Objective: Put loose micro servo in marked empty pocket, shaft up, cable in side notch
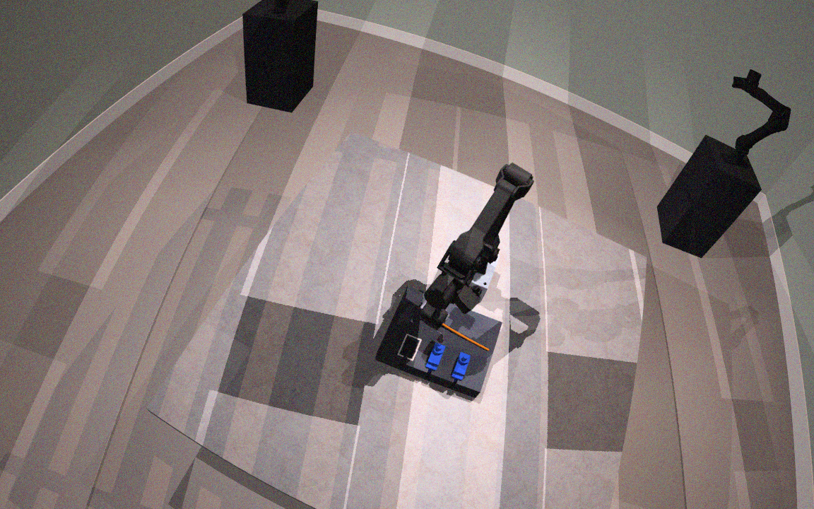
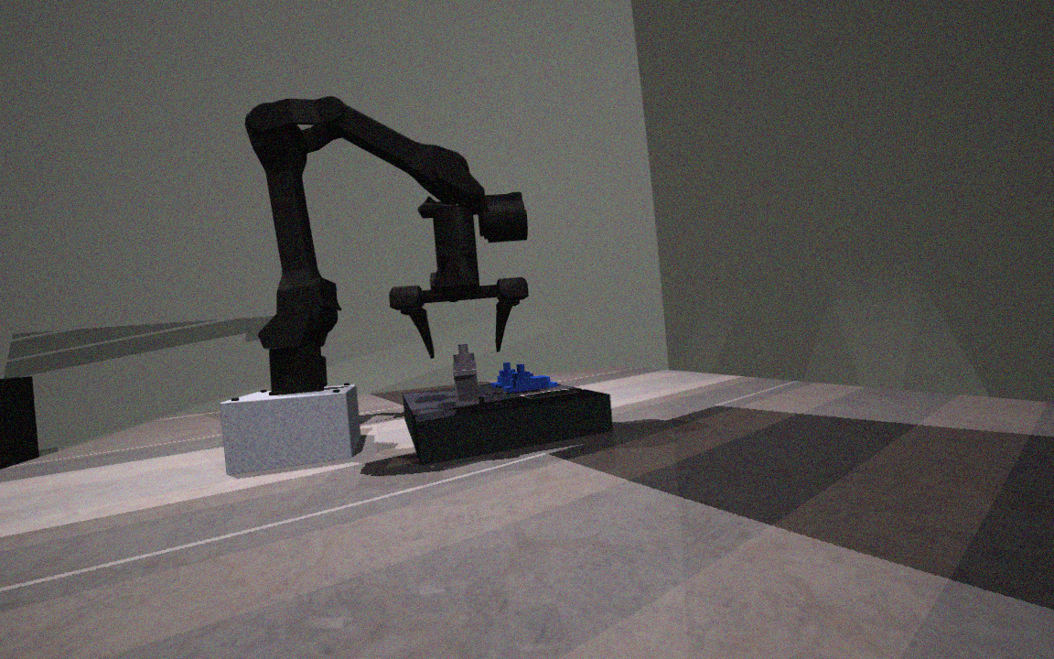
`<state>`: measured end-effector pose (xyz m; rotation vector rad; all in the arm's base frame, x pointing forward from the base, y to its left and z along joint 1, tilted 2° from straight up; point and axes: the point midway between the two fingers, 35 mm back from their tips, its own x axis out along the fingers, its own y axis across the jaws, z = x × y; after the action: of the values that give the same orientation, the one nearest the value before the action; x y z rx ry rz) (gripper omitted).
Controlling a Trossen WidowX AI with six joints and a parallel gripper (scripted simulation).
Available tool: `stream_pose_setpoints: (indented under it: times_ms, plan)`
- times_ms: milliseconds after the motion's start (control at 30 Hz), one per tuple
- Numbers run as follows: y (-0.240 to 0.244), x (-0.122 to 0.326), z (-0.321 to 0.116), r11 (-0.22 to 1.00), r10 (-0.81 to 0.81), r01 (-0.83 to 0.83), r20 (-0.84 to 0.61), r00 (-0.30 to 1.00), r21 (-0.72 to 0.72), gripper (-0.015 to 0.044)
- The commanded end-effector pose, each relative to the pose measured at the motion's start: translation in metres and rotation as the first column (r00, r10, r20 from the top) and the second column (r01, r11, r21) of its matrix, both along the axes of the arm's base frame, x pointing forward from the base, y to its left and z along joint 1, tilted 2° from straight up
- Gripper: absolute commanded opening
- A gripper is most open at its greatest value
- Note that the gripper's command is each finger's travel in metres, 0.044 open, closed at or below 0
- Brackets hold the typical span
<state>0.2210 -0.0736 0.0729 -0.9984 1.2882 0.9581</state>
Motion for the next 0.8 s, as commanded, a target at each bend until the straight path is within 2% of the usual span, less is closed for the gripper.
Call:
stream_pose_setpoints:
  times_ms: [0,233,633,767]
  plan:
    - [0.0000,-0.0017,-0.0083,1.000,0.004,-0.004,-0.009,1.000,-0.002,0.0440]
    - [0.0001,-0.0016,-0.0170,1.000,0.004,-0.004,-0.010,1.000,-0.002,0.0440]
    - [0.0001,-0.0016,-0.0170,1.000,0.004,-0.004,-0.010,1.000,-0.002,0.0125]
    - [0.0001,-0.0016,-0.0170,1.000,0.004,-0.004,-0.010,1.000,-0.002,0.0098]
